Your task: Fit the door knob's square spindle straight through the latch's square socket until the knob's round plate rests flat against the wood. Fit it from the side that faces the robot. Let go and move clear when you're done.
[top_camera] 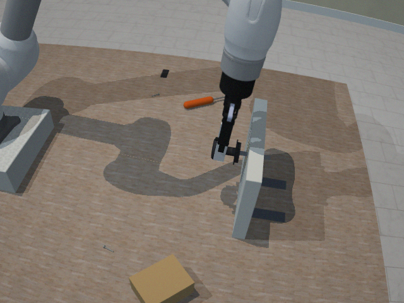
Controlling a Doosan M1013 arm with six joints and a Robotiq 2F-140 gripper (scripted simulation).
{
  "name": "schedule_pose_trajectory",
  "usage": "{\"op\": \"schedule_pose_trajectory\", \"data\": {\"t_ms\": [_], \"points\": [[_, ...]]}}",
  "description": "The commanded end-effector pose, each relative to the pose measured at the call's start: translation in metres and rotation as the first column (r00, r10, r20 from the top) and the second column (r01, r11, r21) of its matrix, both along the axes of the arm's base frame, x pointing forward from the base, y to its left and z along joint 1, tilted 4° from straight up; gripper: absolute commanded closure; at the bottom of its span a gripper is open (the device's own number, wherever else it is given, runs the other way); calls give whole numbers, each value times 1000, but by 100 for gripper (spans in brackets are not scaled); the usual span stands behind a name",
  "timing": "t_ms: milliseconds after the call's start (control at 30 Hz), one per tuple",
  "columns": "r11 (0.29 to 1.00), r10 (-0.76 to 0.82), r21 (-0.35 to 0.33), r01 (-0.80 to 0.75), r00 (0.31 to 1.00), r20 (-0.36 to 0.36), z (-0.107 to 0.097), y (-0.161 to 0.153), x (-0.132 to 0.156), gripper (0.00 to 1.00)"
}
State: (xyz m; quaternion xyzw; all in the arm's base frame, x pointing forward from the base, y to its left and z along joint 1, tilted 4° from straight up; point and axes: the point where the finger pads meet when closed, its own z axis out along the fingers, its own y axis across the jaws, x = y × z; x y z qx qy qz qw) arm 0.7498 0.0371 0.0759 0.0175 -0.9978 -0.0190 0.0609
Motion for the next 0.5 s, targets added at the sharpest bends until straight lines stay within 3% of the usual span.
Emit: {"op": "schedule_pose_trajectory", "data": {"t_ms": [0,467], "points": [[1000,0,0,0,1000,0,0,0,0,58],[1000,0,0,0,1000,0,0,0,5,58]]}}
